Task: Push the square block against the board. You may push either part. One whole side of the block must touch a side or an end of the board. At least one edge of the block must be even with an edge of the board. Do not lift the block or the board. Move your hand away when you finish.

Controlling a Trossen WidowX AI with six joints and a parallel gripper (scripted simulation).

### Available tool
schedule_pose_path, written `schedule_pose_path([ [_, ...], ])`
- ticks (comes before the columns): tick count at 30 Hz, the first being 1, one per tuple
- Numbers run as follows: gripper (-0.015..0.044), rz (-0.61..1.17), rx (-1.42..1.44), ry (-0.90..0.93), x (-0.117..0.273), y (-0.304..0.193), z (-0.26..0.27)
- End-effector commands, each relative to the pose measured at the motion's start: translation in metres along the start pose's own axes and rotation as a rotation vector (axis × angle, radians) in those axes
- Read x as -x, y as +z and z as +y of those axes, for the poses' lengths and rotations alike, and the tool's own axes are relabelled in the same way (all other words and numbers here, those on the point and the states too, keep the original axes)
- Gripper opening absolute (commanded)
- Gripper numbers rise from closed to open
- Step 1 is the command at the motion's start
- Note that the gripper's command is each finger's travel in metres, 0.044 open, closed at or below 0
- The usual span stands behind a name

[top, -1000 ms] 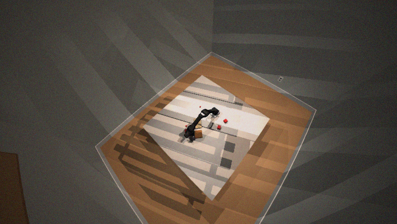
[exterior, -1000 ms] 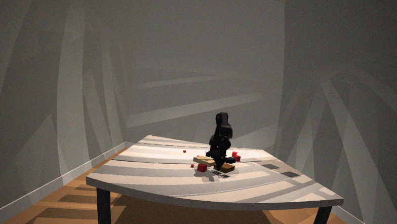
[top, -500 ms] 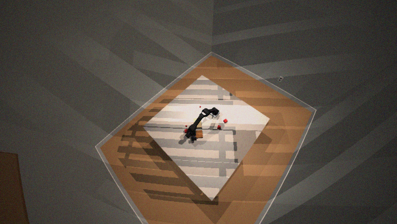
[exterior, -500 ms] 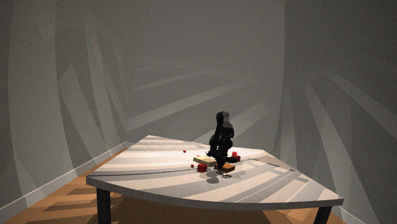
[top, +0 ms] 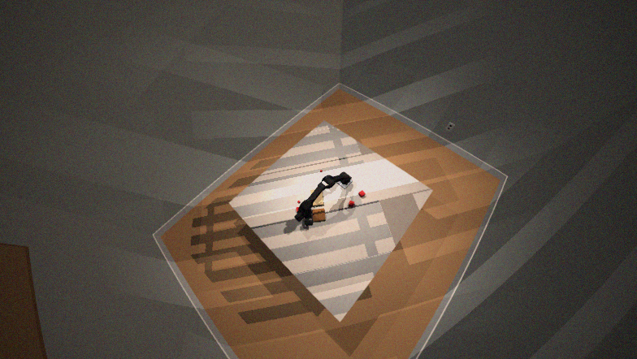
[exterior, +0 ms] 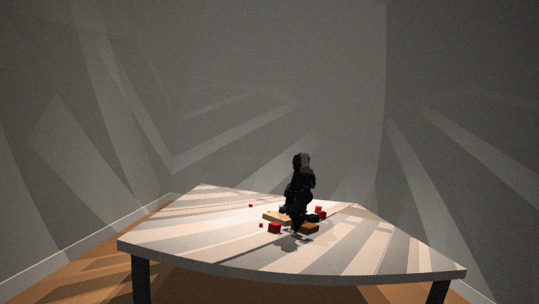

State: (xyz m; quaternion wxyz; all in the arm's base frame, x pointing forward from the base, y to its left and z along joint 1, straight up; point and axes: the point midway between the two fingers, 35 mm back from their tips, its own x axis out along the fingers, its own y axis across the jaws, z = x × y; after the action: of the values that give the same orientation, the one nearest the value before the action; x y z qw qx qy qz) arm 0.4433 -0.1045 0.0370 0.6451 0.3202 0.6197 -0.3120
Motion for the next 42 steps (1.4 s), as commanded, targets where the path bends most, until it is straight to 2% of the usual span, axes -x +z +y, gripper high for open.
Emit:
schedule_pose_path([
  [1,0.0,-0.003,0.003,0.002,0.001,0.007,0.001],
  [16,0.0,-0.002,0.0,0.0,0.002,0.024,-0.001],
  [21,0.0,-0.004,0.002,0.002,0.054,0.024,-0.001],
  [27,0.0,-0.004,0.008,0.002,0.056,0.023,-0.001],
  [42,0.0,-0.002,0.499,0.004,0.056,-0.008,0.028],
])
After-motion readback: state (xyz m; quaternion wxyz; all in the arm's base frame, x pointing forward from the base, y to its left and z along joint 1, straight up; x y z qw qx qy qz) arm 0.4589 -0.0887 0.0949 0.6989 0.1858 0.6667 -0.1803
